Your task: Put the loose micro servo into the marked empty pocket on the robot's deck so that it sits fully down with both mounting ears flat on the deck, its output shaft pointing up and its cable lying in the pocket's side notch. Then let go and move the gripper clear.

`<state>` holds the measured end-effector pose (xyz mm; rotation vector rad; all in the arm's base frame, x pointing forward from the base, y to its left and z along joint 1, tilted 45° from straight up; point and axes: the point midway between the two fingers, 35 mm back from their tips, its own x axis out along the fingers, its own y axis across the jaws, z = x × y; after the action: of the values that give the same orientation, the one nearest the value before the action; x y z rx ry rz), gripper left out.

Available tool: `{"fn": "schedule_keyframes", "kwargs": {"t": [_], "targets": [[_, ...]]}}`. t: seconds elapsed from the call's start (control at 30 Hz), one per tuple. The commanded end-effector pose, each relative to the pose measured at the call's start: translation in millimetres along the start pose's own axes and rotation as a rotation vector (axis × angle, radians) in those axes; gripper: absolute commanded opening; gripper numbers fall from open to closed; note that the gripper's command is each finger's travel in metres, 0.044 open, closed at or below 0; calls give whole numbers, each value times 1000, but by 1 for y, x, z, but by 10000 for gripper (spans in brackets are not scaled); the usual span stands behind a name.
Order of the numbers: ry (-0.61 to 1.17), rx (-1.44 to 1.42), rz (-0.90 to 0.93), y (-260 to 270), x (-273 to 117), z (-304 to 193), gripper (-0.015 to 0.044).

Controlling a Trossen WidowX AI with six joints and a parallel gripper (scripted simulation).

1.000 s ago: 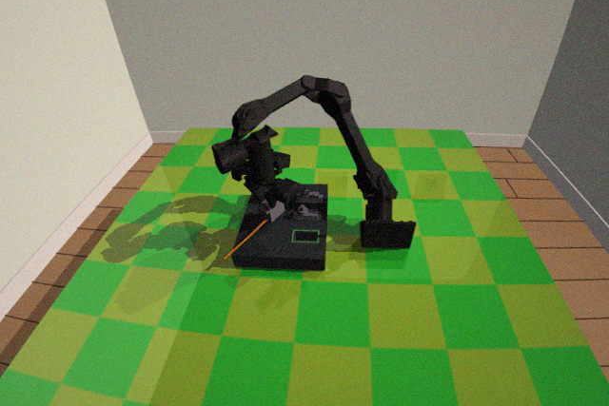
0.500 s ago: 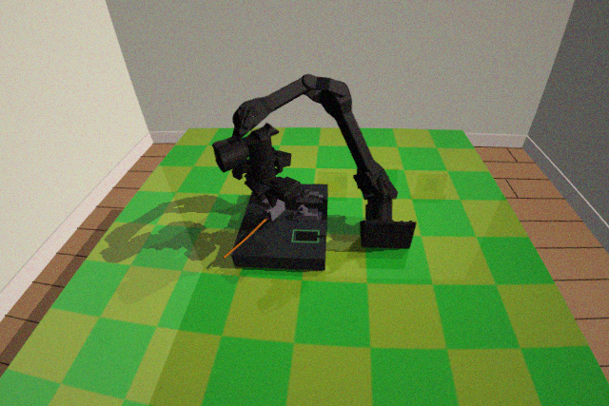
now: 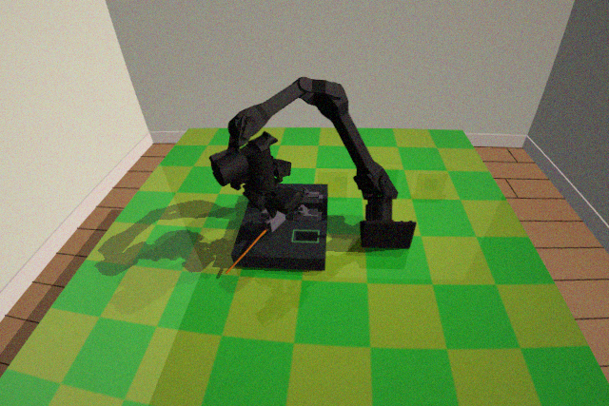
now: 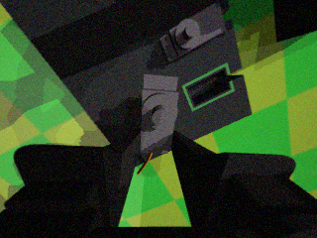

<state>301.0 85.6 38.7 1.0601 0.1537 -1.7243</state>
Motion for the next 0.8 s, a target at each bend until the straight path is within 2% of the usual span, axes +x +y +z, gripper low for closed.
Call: {"fn": "schedule_keyframes", "kwargs": {"t": [0.0, 0.77], "targets": [[13, -5, 1, 0, -3, -5, 0], [12, -762, 6, 0, -3, -5, 0]]}}
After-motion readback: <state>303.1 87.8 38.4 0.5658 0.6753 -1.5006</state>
